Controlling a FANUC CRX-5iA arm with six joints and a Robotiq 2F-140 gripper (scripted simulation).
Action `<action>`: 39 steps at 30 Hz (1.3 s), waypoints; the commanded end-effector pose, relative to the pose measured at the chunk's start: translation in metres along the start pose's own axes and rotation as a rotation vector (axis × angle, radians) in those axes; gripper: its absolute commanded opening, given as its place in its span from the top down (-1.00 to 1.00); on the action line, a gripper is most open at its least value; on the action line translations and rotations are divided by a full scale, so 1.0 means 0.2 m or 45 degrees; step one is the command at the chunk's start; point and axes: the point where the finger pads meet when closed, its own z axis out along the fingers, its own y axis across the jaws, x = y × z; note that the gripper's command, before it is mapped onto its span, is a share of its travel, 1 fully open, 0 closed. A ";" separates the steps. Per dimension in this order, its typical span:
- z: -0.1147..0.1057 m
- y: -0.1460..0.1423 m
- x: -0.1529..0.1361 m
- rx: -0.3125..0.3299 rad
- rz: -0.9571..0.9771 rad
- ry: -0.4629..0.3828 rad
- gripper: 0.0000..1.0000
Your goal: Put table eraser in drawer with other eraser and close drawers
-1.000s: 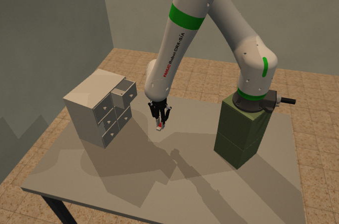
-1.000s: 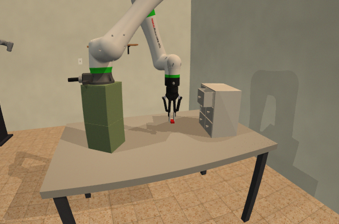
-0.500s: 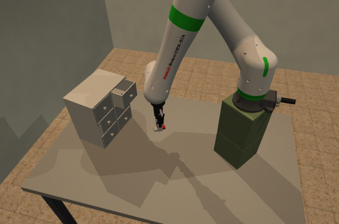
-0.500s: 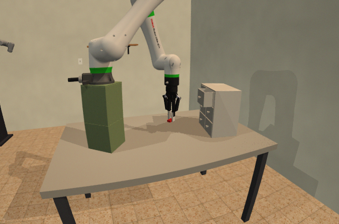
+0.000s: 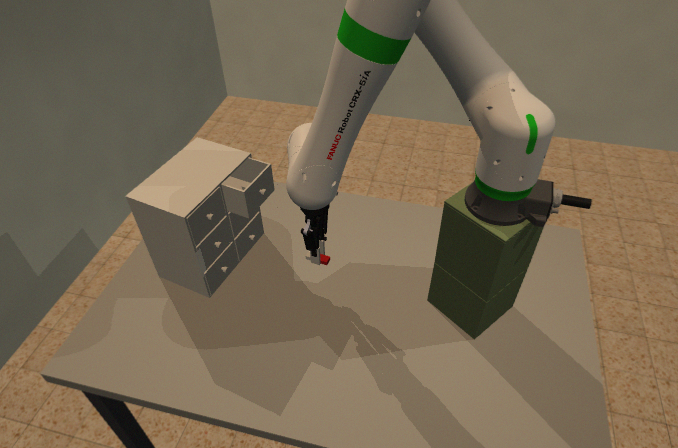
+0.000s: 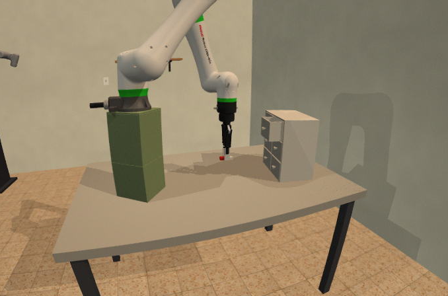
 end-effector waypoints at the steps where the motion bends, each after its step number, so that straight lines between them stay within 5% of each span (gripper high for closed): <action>1: 0.00 0.00 0.00 0.000 0.077 0.000 0.77; 18: -0.10 0.00 0.00 -0.001 0.077 0.001 0.77; 39: -0.44 0.00 0.00 -0.001 0.077 0.001 0.77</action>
